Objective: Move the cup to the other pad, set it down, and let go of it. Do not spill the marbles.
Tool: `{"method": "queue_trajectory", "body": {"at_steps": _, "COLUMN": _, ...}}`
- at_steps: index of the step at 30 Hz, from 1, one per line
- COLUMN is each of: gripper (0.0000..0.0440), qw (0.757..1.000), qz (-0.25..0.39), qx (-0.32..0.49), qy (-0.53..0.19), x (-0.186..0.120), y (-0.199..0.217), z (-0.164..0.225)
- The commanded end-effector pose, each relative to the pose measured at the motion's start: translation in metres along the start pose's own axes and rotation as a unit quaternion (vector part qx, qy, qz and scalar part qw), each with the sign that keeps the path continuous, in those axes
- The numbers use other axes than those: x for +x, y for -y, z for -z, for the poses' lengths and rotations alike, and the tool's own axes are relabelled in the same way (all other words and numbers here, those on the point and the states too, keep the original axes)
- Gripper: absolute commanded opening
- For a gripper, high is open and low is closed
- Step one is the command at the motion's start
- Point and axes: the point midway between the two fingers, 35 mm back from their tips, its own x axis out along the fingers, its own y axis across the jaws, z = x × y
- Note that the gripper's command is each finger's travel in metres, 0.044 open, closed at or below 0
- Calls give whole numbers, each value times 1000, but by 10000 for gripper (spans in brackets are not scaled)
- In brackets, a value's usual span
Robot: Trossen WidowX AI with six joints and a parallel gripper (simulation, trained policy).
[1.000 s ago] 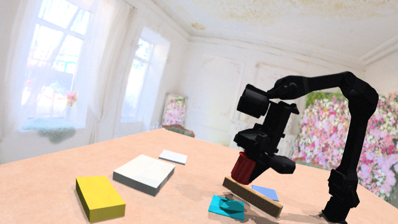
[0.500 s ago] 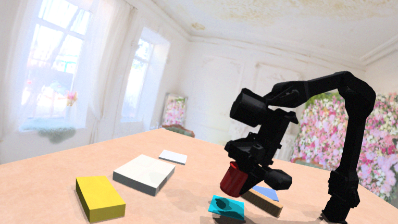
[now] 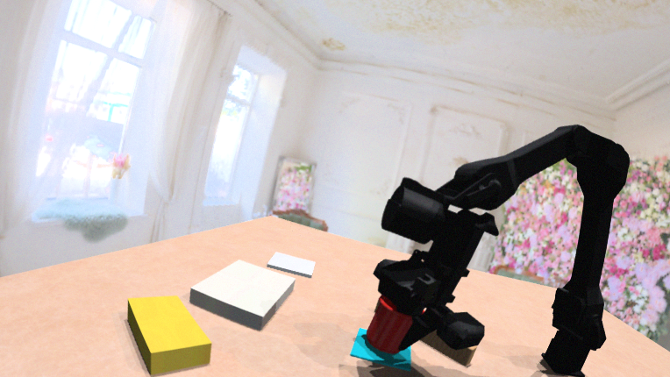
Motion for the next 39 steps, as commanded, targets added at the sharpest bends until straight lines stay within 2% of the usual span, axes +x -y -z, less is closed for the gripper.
{"method": "queue_trajectory", "body": {"at_steps": 1, "gripper": 87, "qw": 1000, "qz": 0, "qx": 7, "qy": 11, "x": -2, "y": 1, "z": -2}}
{"method": "queue_trajectory", "body": {"at_steps": 5, "gripper": 109, "qw": 999, "qz": 1, "qx": 11, "qy": 31, "x": -10, "y": 4, "z": -7}}
{"method": "queue_trajectory", "body": {"at_steps": 10, "gripper": 88, "qw": 999, "qz": 3, "qx": 8, "qy": 46, "x": -18, "y": 5, "z": -8}}
{"method": "queue_trajectory", "body": {"at_steps": 33, "gripper": 186, "qw": 994, "qz": 4, "qx": 19, "qy": 108, "x": -71, "y": 2, "z": 4}}
{"method": "queue_trajectory", "body": {"at_steps": 37, "gripper": 225, "qw": 992, "qz": 13, "qx": 20, "qy": 126, "x": -84, "y": 5, "z": 2}}
{"method": "queue_trajectory", "body": {"at_steps": 39, "gripper": 268, "qw": 991, "qz": 17, "qx": 22, "qy": 133, "x": -89, "y": 7, "z": 1}}
